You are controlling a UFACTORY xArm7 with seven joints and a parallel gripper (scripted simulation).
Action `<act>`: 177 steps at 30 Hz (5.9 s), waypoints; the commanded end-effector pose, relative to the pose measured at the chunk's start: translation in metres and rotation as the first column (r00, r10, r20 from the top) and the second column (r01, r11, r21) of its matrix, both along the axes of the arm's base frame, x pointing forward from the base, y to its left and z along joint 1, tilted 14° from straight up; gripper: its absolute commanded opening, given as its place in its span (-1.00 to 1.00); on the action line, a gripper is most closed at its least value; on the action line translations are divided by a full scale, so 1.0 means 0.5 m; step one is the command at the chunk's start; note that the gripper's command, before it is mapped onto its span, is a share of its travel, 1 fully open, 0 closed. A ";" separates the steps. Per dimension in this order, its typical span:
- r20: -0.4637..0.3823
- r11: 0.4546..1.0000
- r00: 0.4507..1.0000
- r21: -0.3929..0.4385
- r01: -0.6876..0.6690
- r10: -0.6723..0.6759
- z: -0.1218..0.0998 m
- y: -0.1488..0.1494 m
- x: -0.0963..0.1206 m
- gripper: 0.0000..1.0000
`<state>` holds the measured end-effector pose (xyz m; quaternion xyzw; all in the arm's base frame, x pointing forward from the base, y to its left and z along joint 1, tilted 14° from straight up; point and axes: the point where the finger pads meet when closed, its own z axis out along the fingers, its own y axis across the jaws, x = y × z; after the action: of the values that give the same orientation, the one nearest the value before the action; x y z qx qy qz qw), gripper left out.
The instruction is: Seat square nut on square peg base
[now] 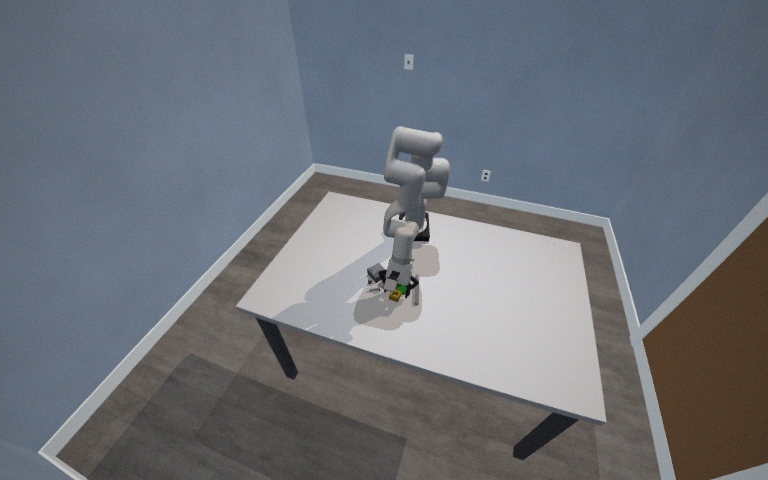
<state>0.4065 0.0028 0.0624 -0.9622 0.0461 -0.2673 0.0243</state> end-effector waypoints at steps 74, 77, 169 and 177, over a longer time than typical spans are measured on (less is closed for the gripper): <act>0.004 1.000 1.000 0.001 0.000 0.000 0.204 -0.021 0.015 1.00; 0.004 1.000 1.000 0.001 0.000 0.000 0.204 -0.021 0.015 1.00; -0.295 0.984 0.940 0.006 -0.180 0.173 0.115 -0.008 -0.005 0.20; -0.295 0.983 0.939 0.013 -0.181 0.177 0.078 -0.003 0.006 0.20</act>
<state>0.4051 0.0002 0.1095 -0.9919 -0.0401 -0.1160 0.0318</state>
